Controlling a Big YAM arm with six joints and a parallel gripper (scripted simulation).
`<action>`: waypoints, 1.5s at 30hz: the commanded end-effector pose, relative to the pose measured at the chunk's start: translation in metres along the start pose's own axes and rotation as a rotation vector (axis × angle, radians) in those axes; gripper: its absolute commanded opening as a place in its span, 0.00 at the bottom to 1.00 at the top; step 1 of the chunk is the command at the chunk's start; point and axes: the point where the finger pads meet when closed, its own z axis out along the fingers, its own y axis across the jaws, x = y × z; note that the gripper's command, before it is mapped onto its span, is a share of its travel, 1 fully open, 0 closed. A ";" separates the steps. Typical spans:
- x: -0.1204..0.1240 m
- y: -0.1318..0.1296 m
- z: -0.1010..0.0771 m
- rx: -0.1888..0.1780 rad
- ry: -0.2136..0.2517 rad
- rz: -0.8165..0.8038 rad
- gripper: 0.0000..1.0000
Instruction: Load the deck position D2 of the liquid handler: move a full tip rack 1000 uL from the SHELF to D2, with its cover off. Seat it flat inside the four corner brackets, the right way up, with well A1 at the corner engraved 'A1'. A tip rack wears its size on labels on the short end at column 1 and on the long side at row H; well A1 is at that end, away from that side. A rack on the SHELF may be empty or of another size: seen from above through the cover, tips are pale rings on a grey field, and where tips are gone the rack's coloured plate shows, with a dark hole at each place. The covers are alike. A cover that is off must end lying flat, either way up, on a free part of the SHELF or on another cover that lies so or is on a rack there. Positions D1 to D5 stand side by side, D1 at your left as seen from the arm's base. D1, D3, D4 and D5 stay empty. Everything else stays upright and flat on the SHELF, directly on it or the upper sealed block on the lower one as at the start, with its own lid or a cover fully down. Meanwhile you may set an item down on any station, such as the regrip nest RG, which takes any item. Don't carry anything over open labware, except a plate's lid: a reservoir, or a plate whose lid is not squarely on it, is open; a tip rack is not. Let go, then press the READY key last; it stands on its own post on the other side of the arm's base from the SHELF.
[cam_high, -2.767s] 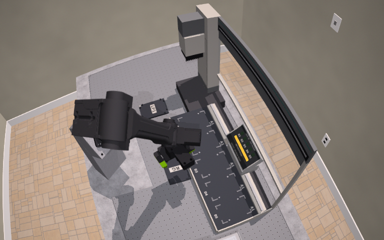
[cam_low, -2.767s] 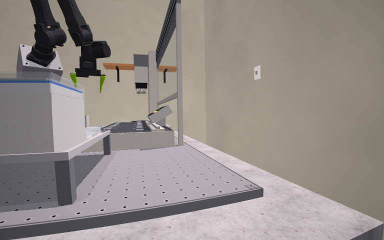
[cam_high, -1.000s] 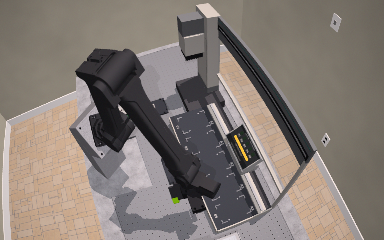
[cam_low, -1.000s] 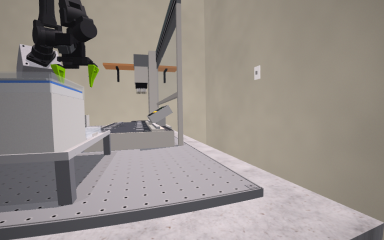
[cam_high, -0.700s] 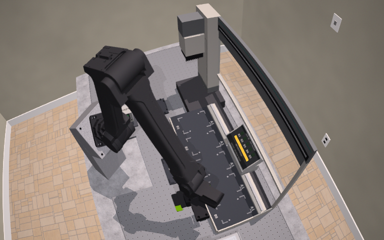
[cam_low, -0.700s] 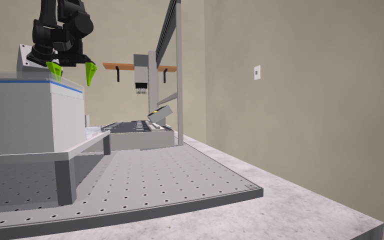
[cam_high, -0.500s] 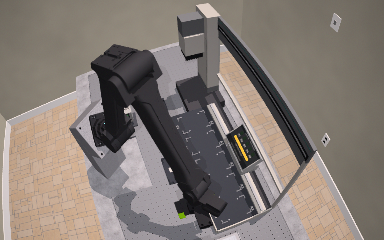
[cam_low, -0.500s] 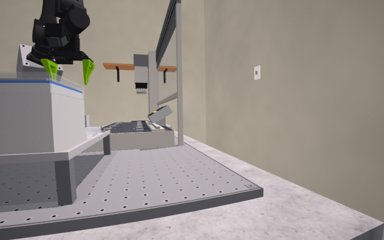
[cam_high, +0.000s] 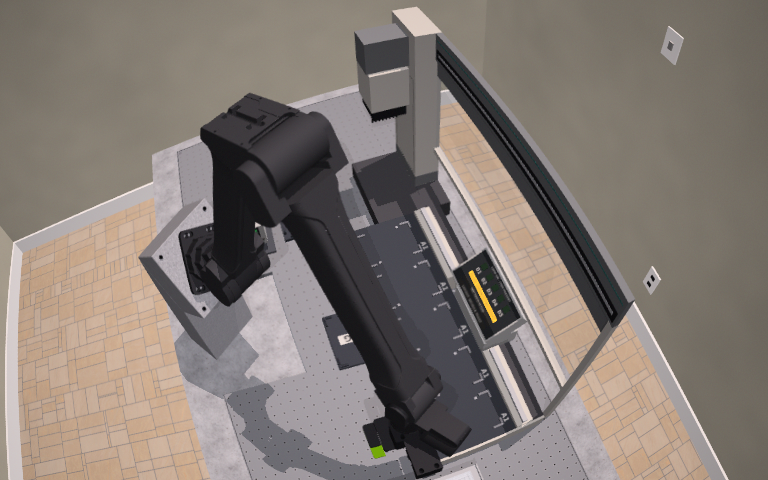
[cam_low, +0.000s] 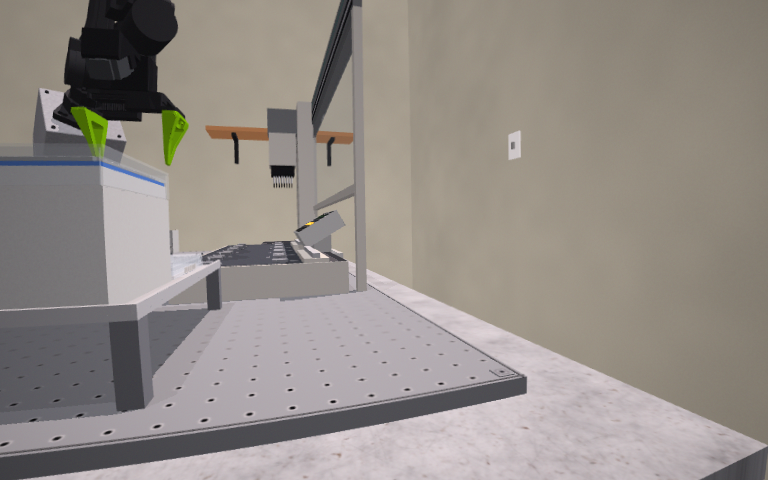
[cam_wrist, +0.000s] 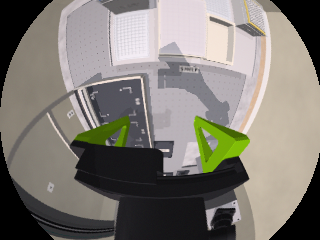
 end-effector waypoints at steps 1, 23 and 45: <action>-0.007 0.032 -0.004 -0.032 -0.001 -0.002 1.00; -0.026 0.067 -0.006 -0.026 -0.010 -0.009 1.00; -0.129 0.071 -0.008 -0.026 -0.018 -0.011 1.00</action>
